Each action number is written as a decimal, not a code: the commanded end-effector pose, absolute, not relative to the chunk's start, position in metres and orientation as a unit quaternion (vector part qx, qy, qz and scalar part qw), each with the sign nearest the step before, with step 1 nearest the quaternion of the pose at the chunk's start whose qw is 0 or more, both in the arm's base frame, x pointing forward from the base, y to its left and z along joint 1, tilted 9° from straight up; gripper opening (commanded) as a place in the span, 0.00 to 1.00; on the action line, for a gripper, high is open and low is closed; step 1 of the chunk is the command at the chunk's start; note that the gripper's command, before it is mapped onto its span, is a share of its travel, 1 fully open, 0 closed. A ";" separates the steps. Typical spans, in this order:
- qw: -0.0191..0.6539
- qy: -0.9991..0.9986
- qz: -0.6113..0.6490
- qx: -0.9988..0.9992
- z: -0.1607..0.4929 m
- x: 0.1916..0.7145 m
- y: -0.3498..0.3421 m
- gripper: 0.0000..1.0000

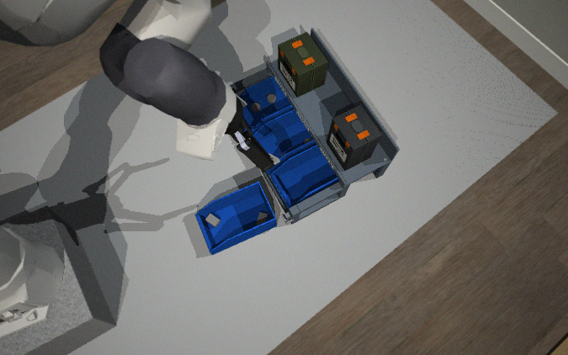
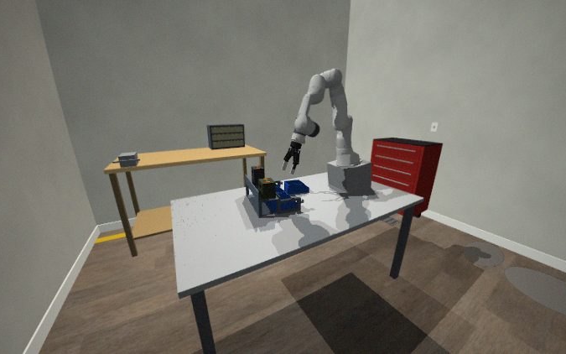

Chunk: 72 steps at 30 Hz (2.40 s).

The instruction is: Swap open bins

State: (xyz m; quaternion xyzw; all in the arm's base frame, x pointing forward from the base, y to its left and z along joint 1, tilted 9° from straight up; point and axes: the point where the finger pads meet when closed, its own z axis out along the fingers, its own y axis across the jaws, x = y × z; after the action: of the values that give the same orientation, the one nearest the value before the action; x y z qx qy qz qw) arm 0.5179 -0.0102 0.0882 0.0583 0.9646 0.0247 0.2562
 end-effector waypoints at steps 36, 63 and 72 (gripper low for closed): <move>0.292 0.955 0.024 0.055 0.088 0.518 -0.013 1.00; 0.292 0.955 0.024 0.055 0.088 0.518 -0.013 0.00; 0.292 0.955 0.024 0.055 0.088 0.518 -0.013 0.00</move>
State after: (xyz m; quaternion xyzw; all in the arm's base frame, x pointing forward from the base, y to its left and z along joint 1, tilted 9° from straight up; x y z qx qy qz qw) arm 0.5173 -0.0126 0.0875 0.0528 0.9552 0.0240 0.2902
